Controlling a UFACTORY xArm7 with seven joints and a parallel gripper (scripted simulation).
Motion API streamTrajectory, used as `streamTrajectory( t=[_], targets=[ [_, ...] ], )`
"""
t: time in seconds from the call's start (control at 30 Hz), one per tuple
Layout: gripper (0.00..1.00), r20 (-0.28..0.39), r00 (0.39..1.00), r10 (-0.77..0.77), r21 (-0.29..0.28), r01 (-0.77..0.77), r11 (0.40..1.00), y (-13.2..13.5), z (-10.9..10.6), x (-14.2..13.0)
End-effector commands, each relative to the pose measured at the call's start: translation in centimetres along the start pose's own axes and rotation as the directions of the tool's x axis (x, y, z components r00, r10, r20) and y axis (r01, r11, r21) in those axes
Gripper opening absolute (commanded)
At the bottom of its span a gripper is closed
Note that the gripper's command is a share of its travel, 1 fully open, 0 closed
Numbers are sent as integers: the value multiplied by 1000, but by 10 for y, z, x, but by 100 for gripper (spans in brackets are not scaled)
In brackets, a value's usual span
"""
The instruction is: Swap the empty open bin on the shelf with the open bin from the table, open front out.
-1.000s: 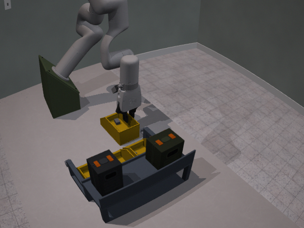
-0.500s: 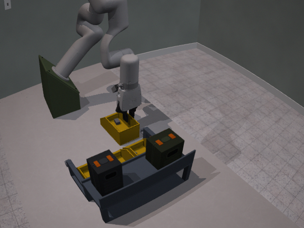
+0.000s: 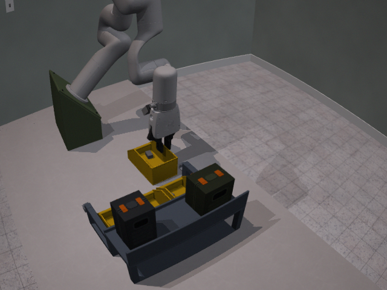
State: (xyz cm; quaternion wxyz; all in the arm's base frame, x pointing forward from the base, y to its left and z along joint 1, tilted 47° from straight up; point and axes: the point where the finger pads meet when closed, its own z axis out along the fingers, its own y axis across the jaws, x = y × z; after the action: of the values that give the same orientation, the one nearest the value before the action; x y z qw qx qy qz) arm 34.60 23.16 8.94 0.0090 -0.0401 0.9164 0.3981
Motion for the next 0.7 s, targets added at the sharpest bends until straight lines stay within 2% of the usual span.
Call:
streamTrajectory(
  t=[0.0,0.67],
  targets=[
    [26,3,1000,1,0,-1,1000,0,-7,-1],
    [26,3,1000,1,0,-1,1000,0,-35,-1]
  ],
)
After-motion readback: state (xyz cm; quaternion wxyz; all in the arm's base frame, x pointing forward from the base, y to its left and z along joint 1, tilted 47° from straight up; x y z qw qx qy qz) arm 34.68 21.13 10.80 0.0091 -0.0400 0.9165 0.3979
